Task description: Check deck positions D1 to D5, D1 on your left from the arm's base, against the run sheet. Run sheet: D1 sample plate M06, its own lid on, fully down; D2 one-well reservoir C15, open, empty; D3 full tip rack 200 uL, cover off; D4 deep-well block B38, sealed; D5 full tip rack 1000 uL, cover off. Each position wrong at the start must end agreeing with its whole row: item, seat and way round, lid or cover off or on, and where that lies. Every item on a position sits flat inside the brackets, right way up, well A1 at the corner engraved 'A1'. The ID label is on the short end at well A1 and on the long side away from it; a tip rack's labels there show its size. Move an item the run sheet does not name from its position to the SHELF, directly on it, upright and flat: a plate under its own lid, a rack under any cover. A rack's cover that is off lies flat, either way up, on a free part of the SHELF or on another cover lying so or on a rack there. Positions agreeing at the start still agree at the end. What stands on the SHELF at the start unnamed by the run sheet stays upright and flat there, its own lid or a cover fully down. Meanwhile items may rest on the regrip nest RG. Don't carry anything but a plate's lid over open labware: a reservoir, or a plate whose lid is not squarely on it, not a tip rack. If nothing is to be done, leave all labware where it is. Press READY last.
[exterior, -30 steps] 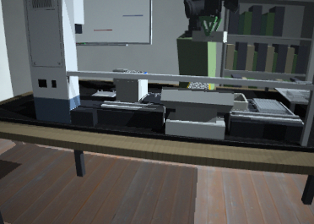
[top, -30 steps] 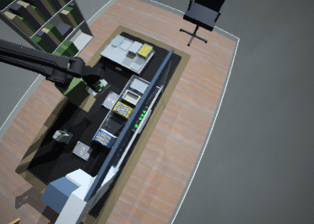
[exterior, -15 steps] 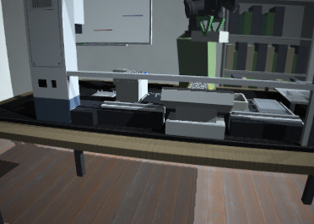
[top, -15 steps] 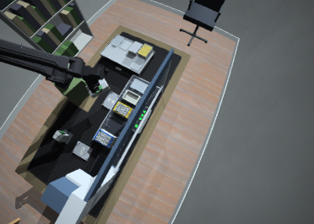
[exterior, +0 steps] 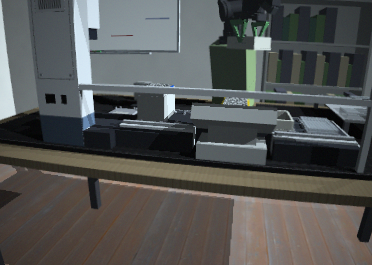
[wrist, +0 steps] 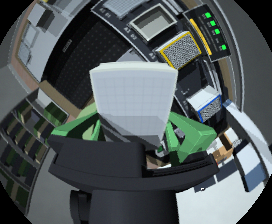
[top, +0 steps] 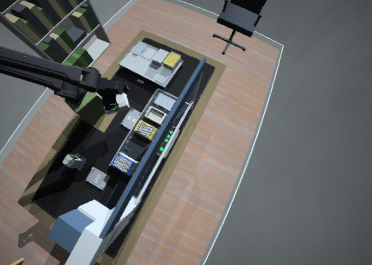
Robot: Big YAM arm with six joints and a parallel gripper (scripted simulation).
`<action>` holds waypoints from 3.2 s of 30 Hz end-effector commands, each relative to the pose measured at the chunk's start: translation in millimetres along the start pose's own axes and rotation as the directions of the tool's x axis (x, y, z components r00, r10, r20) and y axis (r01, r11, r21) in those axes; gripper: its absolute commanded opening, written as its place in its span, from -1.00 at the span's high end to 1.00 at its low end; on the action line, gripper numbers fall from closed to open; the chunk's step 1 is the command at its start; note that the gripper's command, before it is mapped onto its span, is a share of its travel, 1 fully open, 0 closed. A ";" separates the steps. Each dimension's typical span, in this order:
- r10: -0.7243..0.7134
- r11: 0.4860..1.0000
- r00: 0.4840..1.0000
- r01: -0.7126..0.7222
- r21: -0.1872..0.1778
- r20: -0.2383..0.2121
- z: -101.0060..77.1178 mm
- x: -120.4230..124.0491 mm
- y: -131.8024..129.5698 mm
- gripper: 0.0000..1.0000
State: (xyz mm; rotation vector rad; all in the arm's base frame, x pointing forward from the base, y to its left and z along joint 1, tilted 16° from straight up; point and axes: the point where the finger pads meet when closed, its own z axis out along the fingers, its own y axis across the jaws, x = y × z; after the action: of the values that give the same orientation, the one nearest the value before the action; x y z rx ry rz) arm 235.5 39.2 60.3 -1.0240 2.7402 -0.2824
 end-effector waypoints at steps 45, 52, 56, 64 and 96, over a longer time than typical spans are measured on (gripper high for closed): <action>0.262 0.965 0.962 -0.263 0.012 0.073 -19.6 -27.6 -14.4 1.00; 0.394 0.919 0.916 -0.395 0.002 0.074 -19.6 -27.6 -14.4 1.00; 0.448 0.893 0.891 -0.449 -0.002 0.074 -19.6 -27.5 -14.5 1.00; 0.568 0.822 0.820 -0.569 -0.012 0.073 -19.6 -27.5 -14.5 1.00; 0.747 0.664 0.661 -0.747 -0.029 0.068 -19.6 -27.3 -14.7 1.00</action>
State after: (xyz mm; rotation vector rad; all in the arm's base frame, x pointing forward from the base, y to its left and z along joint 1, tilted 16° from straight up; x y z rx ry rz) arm 235.4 39.2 60.3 0.1626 2.8710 -0.1355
